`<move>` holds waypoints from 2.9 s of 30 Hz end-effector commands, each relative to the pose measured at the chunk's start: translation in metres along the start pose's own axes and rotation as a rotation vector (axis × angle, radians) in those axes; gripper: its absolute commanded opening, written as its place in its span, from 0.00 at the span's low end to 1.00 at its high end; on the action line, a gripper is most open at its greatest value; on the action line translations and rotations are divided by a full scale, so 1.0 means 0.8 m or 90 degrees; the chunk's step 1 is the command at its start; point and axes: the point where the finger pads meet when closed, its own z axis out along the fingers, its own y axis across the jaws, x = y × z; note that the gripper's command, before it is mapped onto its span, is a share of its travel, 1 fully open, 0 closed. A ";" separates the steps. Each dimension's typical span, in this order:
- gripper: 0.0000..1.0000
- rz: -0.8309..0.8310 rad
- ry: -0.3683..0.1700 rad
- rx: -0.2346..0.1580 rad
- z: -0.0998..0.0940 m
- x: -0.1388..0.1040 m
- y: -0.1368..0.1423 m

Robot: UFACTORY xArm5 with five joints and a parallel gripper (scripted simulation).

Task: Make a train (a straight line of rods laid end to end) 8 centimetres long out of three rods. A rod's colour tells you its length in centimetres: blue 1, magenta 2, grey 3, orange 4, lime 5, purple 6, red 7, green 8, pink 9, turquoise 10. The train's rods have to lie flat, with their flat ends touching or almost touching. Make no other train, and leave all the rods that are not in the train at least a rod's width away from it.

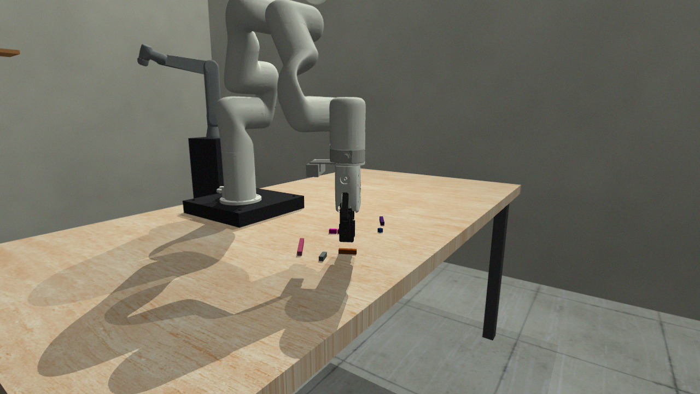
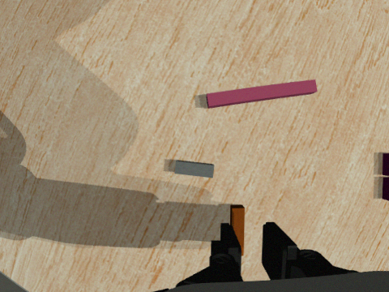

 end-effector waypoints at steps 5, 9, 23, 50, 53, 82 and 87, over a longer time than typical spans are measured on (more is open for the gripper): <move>0.24 0.000 -0.002 0.002 0.013 -0.001 -0.002; 0.24 0.000 -0.002 0.002 0.015 -0.001 -0.002; 0.24 0.000 -0.002 0.002 0.021 -0.001 -0.002; 0.24 0.000 -0.002 0.002 0.021 -0.001 -0.002; 0.24 0.000 -0.002 0.002 0.021 -0.001 -0.002; 0.24 0.000 -0.002 0.002 0.021 -0.001 -0.002; 0.24 0.000 -0.002 0.002 0.021 -0.001 -0.002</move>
